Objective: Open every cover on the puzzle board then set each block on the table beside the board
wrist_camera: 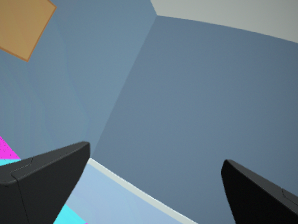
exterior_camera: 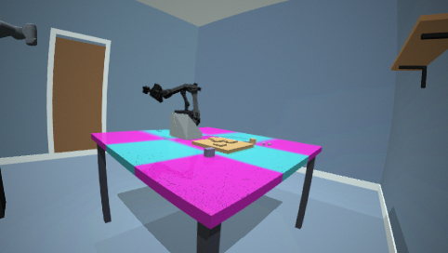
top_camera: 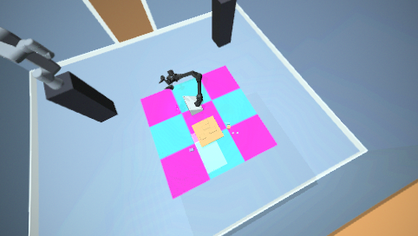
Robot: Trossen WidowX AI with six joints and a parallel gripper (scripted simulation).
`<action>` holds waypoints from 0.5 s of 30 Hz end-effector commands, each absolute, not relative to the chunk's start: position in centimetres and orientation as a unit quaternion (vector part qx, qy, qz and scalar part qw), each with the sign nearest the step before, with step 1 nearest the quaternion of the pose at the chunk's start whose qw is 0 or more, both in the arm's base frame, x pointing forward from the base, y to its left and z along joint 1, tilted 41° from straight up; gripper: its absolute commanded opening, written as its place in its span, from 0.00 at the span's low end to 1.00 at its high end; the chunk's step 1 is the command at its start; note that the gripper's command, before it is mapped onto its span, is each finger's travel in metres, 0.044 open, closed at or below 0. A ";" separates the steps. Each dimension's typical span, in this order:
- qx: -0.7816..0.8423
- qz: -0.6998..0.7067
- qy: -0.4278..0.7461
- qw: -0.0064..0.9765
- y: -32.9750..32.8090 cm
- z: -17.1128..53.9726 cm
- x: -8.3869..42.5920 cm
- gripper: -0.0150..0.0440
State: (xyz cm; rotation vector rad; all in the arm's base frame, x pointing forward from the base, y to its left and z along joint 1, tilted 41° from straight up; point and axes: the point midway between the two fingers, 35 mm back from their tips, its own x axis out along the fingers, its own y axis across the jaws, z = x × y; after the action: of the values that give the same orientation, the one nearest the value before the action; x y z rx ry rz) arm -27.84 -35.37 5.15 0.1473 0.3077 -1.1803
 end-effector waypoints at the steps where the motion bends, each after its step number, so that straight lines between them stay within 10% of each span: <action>1: 0.070 -0.553 0.144 0.818 -35.4 5.1 -27.8 0.89; 15: 0.095 -0.484 0.162 0.855 -39.3 4.1 -21.4 0.26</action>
State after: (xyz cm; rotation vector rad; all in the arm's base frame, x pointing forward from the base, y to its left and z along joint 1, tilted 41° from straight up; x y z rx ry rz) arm -22.67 -38.74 4.27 0.2035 0.3217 -1.0481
